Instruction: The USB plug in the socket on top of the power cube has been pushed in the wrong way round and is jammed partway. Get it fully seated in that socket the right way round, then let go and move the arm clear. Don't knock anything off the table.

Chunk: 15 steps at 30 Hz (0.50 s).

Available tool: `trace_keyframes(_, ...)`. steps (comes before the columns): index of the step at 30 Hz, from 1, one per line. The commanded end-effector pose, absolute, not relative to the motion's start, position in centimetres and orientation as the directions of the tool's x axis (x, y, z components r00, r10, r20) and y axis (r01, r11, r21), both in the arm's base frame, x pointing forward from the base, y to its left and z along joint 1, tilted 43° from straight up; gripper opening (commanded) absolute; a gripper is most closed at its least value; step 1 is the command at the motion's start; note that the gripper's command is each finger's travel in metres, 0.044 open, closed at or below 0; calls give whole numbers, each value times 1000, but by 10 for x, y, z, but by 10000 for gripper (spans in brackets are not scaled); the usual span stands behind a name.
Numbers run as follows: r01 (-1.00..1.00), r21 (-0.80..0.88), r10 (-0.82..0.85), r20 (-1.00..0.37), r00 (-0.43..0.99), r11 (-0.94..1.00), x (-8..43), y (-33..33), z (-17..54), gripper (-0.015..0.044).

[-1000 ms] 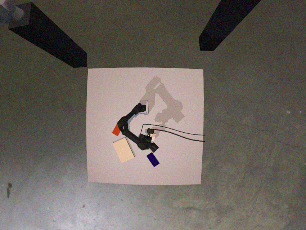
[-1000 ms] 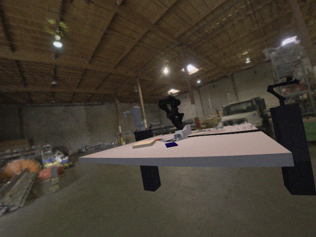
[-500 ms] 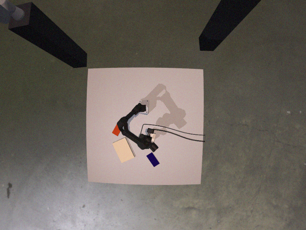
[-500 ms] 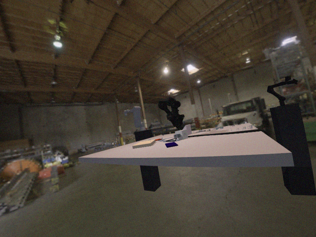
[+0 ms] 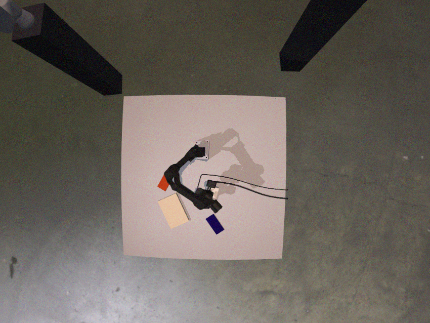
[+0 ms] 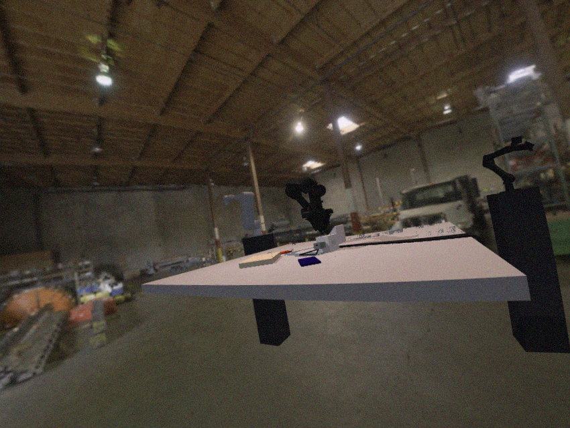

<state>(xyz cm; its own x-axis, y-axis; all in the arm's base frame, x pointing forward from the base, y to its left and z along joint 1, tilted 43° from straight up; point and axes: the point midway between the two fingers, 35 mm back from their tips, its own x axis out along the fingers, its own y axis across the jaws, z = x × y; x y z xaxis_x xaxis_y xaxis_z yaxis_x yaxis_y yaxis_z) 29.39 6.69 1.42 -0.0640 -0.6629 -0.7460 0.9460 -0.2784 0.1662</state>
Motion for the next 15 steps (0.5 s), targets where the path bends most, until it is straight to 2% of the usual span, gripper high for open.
trace_keyframes(1, 946, 168, -663, -746, -63, -278, 294, 67, 14, 309)
trace_keyframes(12, 946, 168, -663, -746, -63, -278, 294, 67, 14, 20)
trace_keyframes(15, 946, 168, -663, -746, -63, -278, 294, 67, 14, 0)
